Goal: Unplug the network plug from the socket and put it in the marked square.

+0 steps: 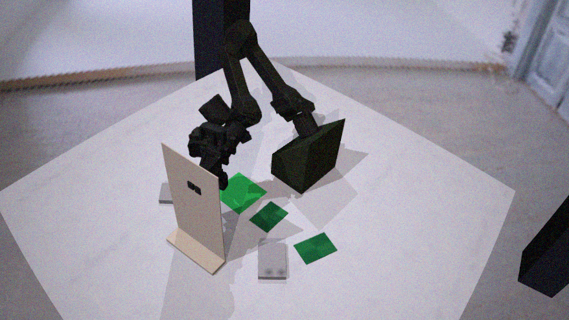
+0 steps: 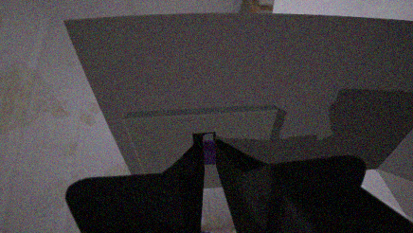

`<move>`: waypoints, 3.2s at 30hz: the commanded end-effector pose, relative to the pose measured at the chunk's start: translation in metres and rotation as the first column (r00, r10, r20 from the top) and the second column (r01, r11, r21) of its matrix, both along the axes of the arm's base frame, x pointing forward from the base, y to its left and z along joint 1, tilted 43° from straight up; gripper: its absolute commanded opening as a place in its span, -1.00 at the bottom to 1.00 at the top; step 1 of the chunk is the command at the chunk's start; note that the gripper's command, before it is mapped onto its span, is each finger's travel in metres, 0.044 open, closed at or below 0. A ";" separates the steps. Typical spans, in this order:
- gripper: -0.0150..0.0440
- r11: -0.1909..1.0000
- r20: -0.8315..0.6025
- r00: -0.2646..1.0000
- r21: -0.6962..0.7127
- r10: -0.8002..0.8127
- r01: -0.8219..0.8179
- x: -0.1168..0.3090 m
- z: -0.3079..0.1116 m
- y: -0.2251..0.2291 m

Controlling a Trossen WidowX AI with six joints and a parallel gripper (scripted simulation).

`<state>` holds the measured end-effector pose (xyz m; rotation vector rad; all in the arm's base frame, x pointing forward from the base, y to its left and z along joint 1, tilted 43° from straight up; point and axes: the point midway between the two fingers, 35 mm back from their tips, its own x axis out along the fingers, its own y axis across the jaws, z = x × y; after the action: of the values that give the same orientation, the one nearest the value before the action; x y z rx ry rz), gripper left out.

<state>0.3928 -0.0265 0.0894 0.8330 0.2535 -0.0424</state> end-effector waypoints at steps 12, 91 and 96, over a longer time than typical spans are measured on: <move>-0.49 1.000 -0.001 1.000 0.006 -0.004 0.004 -0.009 0.000 0.001; -0.49 1.000 -0.004 1.000 0.007 -0.004 0.004 -0.057 0.001 0.009; -0.49 1.000 -0.004 1.000 0.007 -0.004 0.004 -0.059 0.002 0.009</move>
<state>0.3361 -0.0171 0.0916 0.8331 0.2542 -0.0413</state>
